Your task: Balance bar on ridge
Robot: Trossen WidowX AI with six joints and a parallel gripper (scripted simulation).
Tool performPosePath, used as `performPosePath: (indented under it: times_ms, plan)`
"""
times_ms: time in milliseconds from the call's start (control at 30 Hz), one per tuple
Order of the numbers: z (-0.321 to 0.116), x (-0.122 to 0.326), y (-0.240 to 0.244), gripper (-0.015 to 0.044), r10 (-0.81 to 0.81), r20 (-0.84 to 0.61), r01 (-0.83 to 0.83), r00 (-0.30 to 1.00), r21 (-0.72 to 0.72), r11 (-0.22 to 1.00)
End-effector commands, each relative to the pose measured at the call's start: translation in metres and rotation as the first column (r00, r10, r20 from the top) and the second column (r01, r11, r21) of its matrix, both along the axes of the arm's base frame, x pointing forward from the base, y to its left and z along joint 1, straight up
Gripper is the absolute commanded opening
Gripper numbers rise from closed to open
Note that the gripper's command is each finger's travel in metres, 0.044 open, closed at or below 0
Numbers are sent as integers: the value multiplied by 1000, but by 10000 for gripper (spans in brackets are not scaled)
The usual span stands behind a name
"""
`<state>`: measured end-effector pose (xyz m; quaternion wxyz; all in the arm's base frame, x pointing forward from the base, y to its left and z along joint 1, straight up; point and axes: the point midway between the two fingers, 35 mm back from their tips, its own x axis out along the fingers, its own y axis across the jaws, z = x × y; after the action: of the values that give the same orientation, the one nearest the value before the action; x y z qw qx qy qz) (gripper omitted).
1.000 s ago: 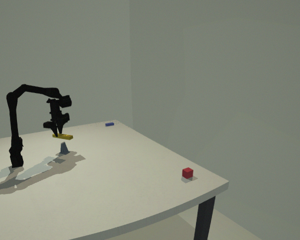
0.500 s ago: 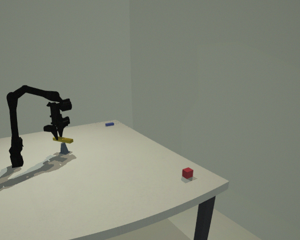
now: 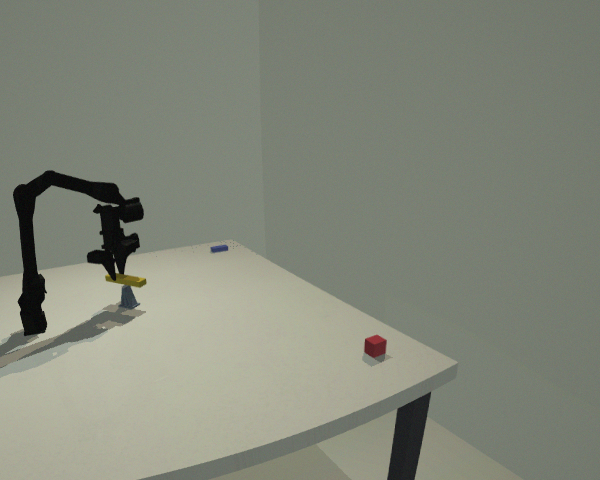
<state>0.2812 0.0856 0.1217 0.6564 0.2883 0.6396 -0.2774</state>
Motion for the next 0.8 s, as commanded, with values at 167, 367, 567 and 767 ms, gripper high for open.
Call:
performPosePath:
  times_ms: [167,367,567,767]
  plan:
    - [-1,-1,0,0,-6,-4,6,1000,3,1000]
    - [-2,-1,0,0,-6,-4,6,1000,3,1000]
    - [-2,-1,0,0,-6,-4,6,1000,3,1000]
    - [-3,-1,0,0,-6,-4,6,1000,3,1000]
